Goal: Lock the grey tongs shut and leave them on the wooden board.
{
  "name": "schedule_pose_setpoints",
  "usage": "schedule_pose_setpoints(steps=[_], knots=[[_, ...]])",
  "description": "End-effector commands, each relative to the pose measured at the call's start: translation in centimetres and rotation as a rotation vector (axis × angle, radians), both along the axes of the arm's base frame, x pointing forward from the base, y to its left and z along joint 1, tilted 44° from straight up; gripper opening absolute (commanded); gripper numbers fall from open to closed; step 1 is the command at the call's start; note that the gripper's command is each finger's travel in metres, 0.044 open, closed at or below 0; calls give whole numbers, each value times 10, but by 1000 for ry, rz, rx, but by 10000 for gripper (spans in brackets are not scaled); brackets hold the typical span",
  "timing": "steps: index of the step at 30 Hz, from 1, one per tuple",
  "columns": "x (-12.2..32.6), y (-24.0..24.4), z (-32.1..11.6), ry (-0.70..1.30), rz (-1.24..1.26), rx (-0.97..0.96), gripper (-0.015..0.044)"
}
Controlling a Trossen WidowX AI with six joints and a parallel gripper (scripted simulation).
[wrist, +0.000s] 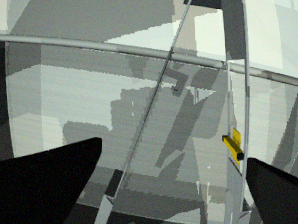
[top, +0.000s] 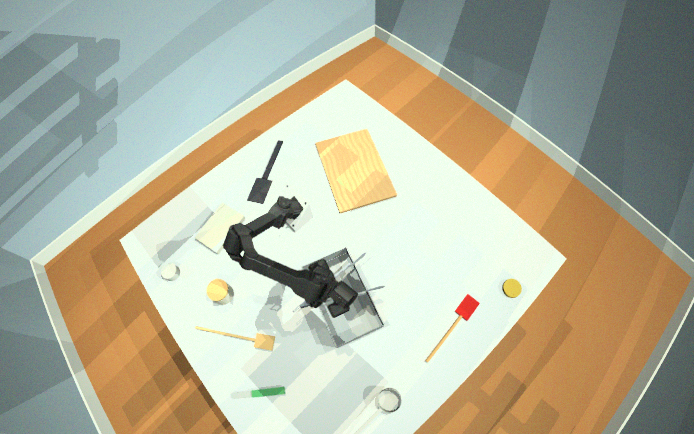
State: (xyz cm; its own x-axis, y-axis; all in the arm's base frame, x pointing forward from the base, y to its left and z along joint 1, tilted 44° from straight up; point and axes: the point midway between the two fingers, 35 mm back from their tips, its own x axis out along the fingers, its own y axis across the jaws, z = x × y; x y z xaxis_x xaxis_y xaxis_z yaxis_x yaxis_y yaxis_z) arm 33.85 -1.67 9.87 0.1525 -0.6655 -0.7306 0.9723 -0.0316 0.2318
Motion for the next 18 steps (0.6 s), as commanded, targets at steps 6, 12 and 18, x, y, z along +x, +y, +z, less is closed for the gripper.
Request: schedule_pose_setpoints(steps=[6, 12, 18], knots=[[0, -11, -10, 4, 1, -8, 440], [0, -18, -17, 4, 0, -10, 440], [1, -17, -16, 0, -1, -5, 361]])
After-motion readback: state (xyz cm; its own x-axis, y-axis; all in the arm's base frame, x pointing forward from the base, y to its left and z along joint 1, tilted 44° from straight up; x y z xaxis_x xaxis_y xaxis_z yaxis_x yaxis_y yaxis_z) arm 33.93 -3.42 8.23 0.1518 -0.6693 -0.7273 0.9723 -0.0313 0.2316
